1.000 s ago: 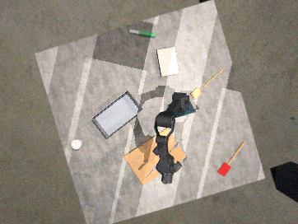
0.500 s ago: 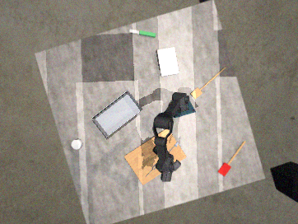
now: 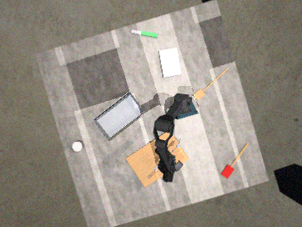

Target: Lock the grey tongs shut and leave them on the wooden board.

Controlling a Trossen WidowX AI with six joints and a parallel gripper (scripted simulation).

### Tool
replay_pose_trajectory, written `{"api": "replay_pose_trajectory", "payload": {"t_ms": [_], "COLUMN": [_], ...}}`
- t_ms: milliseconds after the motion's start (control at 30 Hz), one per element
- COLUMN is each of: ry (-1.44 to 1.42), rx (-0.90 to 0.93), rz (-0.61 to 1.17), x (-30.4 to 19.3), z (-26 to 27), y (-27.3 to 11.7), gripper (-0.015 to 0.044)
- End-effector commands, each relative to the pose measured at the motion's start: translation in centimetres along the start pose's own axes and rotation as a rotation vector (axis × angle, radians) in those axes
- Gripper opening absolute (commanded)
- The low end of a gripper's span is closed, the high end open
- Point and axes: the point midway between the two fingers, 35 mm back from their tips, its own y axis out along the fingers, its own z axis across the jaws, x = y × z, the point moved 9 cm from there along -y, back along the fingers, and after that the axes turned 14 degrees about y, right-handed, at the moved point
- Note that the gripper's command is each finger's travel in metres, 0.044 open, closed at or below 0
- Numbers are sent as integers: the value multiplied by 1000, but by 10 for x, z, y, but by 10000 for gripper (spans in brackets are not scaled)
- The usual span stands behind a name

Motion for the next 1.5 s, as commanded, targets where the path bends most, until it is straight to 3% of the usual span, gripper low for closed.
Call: {"api": "replay_pose_trajectory", "payload": {"t_ms": [0, 300, 1033, 1233, 1467], "ry": [-7, -7, -2, -3, -15], "rx": [-7, -7, -4, 0, 18], "rz": [-3, -3, 2, 1, -1], "x": [-2, -3, -2, -7, -77], "z": [-1, -1, -1, 0, 9], "y": [9, 15, 13, 6, -58], "gripper": [-150, -150, 427, 440, 440]}}
